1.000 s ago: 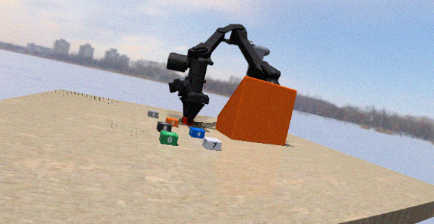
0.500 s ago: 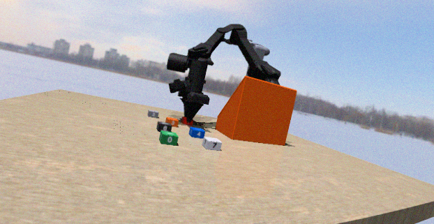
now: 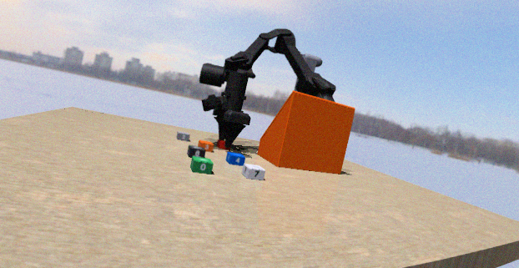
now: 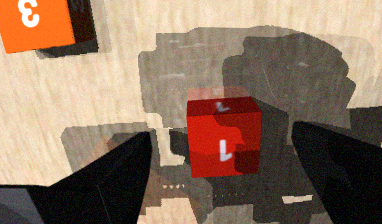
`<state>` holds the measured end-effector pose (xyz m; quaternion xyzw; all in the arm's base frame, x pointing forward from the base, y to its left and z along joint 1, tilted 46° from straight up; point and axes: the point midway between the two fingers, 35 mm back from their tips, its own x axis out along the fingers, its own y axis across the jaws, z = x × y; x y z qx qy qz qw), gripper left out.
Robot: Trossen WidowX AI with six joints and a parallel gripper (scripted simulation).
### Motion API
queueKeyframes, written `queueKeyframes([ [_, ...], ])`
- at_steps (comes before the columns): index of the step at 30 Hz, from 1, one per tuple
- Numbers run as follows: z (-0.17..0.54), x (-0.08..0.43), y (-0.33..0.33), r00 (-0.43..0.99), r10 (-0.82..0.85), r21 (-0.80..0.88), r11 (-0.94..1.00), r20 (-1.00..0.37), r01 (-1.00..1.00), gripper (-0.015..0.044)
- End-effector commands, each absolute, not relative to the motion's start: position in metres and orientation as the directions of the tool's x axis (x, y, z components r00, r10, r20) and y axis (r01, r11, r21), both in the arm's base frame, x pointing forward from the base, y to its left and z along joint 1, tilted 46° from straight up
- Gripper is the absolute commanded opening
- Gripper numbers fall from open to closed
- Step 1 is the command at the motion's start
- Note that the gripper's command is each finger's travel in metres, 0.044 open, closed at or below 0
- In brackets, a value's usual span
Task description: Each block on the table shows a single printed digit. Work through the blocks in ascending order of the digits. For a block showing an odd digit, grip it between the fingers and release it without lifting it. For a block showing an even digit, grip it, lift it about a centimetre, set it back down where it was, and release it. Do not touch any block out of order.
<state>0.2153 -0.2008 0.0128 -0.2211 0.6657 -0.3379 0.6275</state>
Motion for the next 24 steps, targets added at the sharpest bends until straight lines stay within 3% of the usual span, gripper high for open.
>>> queueKeyframes([
  [1,0.012,0.215,-0.201,-0.114,-0.717,-0.726,0.676,-0.688,0.126,0.04],
  [11,0.037,0.22,-0.175,-0.114,-0.716,-0.725,0.677,-0.689,0.127,0.04],
  [21,0.092,0.23,-0.116,-0.114,-0.713,-0.722,0.68,-0.692,0.127,0.0138],
  [24,0.092,0.23,-0.116,-0.114,-0.713,-0.722,0.68,-0.692,0.127,0.012],
])
